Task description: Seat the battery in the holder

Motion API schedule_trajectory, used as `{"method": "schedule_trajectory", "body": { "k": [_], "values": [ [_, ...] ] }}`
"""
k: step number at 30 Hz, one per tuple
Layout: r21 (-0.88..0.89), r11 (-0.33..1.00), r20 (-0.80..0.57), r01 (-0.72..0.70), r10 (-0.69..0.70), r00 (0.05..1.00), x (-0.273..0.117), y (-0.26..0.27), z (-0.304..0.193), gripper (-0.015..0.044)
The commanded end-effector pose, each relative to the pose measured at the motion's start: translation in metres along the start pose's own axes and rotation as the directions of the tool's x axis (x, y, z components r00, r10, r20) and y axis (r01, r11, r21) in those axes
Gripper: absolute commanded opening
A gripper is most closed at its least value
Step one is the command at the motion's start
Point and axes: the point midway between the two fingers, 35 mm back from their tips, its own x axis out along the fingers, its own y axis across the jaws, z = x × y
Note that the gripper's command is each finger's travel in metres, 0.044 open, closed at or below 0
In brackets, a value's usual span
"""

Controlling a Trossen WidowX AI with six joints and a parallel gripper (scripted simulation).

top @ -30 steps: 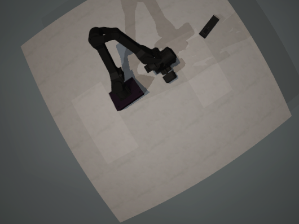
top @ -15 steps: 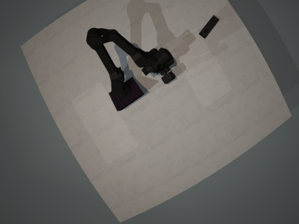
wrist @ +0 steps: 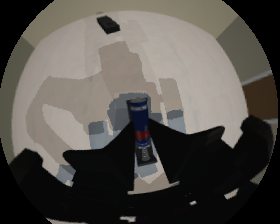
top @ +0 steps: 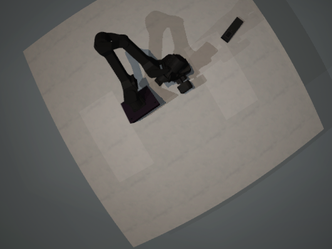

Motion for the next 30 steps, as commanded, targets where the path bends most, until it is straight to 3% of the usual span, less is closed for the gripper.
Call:
{"method": "schedule_trajectory", "body": {
  "k": [1, 30],
  "values": [
    [0.006, 1.000, 0.003, 0.004, -0.004, 1.000, 0.000, -0.001, -0.003, 0.0060],
    [0.006, 1.000, -0.007, 0.010, -0.010, 1.000, -0.008, -0.001, -0.022, 0.0060]
  ]
}}
